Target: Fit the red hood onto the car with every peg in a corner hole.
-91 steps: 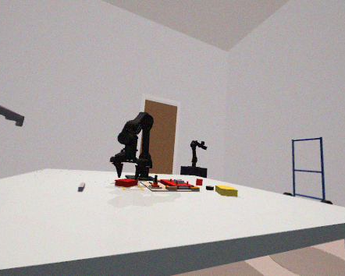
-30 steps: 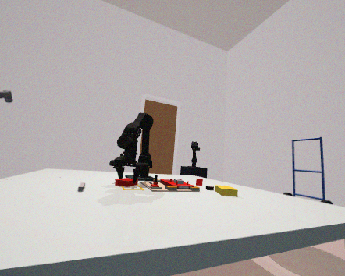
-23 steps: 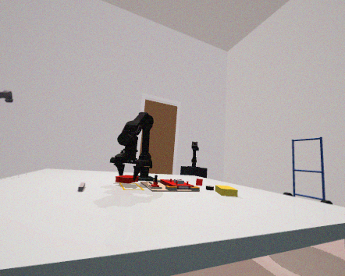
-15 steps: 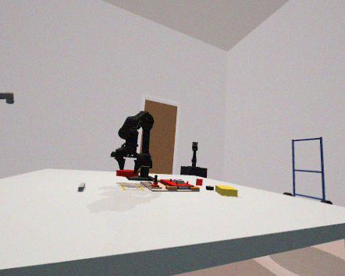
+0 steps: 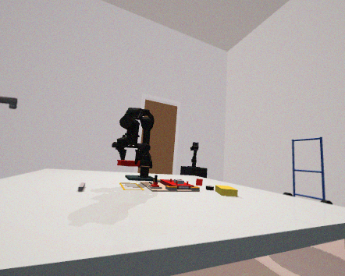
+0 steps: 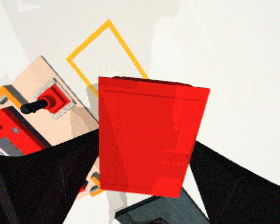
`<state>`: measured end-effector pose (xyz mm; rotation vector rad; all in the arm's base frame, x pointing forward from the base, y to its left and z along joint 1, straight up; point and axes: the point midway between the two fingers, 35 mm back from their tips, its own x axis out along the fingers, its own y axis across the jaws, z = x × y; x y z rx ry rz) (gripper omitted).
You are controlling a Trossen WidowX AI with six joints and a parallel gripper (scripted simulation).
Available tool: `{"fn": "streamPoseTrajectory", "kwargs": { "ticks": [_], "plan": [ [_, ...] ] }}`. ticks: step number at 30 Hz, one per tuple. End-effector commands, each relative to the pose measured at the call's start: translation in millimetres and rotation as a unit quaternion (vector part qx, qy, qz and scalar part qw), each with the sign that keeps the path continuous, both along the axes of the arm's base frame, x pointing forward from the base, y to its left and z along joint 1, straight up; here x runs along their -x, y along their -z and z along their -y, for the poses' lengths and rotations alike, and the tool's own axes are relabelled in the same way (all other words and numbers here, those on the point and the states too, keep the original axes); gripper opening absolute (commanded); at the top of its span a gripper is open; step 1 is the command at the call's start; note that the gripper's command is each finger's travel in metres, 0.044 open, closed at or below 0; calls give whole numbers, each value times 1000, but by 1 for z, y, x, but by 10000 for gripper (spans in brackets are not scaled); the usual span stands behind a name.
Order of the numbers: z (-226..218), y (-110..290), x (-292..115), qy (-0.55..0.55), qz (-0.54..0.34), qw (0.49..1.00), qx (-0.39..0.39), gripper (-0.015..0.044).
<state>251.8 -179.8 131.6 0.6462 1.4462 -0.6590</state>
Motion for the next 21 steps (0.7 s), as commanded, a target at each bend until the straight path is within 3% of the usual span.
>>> {"fn": "streamPoseTrajectory", "kwargs": {
  "ticks": [1,21],
  "plan": [
    [0,-6,0,0,2,1000,1,0],
    [-62,-5,-51,-111,2,994,1,0]
  ]
}}
